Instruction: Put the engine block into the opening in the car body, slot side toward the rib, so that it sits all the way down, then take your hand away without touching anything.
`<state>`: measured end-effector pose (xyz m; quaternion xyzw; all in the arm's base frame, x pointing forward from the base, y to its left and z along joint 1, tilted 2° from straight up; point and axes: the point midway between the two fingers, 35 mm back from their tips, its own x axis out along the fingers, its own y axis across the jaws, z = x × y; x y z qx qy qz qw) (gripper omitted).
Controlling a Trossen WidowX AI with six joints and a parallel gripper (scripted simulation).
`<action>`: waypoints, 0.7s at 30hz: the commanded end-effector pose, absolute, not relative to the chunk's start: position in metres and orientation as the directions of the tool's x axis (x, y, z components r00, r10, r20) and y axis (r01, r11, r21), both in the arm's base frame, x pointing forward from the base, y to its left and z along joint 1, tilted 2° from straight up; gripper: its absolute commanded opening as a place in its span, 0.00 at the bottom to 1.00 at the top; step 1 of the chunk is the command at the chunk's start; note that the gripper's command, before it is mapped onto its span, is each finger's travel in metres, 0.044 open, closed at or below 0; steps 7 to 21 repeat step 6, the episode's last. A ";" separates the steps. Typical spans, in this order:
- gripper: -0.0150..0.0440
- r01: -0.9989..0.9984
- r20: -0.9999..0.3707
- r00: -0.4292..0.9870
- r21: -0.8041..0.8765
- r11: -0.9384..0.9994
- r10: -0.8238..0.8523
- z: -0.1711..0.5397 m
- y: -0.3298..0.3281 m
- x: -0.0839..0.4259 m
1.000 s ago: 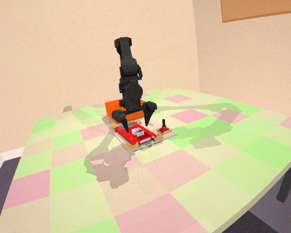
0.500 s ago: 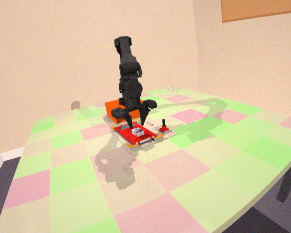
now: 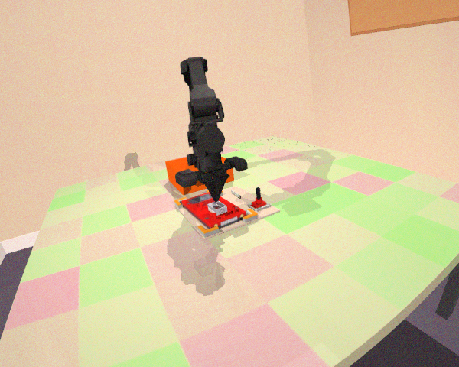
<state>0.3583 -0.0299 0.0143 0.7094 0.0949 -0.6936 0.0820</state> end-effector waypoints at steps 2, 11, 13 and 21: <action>0.25 0.247 -1.000 0.020 -0.018 -0.969 0.023 0.015 -0.030 0.358; 0.25 0.247 -1.000 0.020 -0.018 -0.969 0.023 0.015 -0.030 0.358; 0.25 0.247 -1.000 0.020 -0.018 -0.969 0.023 0.015 -0.030 0.358; 0.25 0.247 -1.000 0.020 -0.018 -0.969 0.023 0.015 -0.030 0.358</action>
